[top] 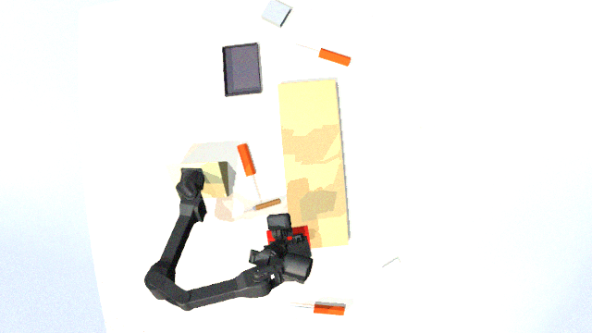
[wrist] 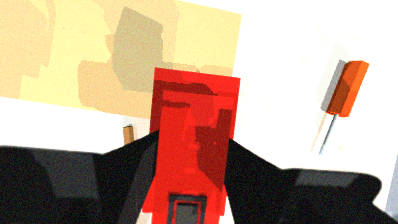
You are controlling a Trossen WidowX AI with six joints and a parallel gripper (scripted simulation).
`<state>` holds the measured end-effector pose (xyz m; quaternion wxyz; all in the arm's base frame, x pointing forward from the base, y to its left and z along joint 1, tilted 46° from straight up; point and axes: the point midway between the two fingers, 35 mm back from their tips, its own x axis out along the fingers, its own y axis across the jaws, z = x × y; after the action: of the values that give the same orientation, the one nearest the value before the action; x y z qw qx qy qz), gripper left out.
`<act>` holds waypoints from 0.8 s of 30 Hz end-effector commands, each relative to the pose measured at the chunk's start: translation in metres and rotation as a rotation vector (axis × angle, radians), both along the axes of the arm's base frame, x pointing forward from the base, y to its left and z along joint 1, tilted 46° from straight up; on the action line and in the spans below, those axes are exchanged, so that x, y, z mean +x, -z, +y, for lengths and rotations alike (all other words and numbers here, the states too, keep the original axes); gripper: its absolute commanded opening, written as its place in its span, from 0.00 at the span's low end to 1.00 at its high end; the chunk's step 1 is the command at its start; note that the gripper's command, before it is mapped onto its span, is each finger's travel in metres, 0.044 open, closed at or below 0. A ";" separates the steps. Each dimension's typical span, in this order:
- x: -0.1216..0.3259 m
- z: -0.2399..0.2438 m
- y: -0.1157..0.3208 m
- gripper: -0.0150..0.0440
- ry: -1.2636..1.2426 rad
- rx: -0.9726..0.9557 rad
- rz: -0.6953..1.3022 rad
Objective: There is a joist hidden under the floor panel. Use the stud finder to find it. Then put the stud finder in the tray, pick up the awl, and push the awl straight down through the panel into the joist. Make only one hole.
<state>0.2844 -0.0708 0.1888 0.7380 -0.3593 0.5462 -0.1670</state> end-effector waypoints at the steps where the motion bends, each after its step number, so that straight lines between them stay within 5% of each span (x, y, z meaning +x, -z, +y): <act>1: 0.018 0.004 -0.001 0.25 0.010 0.000 -0.012; 24: 0.081 0.012 0.011 0.25 0.039 0.005 -0.046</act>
<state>0.3636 -0.0564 0.1818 0.7494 -0.3412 0.5352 -0.1884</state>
